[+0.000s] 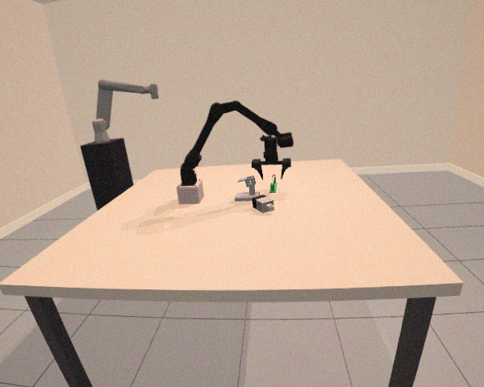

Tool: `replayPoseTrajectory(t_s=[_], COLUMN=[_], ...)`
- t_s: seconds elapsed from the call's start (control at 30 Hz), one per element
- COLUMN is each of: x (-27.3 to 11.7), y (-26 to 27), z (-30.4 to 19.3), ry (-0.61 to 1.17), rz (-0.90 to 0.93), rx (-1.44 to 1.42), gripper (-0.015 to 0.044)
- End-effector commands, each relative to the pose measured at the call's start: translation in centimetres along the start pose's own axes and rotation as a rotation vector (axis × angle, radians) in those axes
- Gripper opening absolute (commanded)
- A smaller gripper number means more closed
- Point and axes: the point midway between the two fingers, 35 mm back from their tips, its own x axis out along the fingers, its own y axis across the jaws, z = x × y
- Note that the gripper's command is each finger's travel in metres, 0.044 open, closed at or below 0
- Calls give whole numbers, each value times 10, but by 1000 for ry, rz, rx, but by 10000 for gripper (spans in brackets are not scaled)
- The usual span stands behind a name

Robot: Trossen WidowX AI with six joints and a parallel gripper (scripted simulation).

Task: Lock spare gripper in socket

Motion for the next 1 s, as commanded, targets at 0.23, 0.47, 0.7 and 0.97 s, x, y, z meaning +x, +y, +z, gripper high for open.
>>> replayPoseTrajectory(t_s=[0.23, 0.47, 0.7, 0.97], x=[-26, -41, -56, -65], y=[1, 3, 4, 3], z=[2, 3, 4, 6], ry=[1, 2, 3, 4], rz=[4, 7, 11, 13], rx=[-1, -3, -5, -6], gripper=[440, 440, 440, 440])
